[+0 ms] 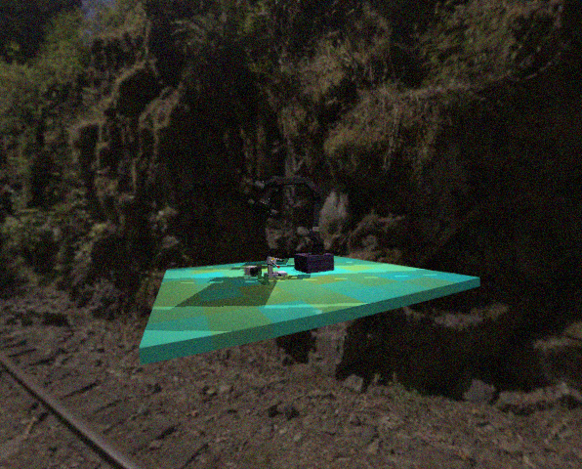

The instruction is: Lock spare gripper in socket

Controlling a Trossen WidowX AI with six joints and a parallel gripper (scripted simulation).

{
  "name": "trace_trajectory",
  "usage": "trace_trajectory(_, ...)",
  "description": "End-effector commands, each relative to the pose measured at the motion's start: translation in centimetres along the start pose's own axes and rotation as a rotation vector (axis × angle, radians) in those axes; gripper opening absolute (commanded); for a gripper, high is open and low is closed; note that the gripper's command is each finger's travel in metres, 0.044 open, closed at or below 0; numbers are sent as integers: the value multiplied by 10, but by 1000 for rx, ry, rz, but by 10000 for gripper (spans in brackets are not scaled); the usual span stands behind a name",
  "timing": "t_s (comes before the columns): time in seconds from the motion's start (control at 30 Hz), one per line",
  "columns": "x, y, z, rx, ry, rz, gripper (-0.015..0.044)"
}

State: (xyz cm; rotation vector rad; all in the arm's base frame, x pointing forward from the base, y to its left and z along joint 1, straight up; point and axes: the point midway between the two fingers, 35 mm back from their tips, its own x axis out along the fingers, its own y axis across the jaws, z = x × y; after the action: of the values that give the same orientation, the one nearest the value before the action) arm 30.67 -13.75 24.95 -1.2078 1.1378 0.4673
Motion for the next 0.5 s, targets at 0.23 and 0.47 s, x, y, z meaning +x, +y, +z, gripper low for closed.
trace_trajectory(0.23,41,88,163,-260,-186,306,300)
trace_trajectory(0.47,42,161,225,-418,-198,459,300)
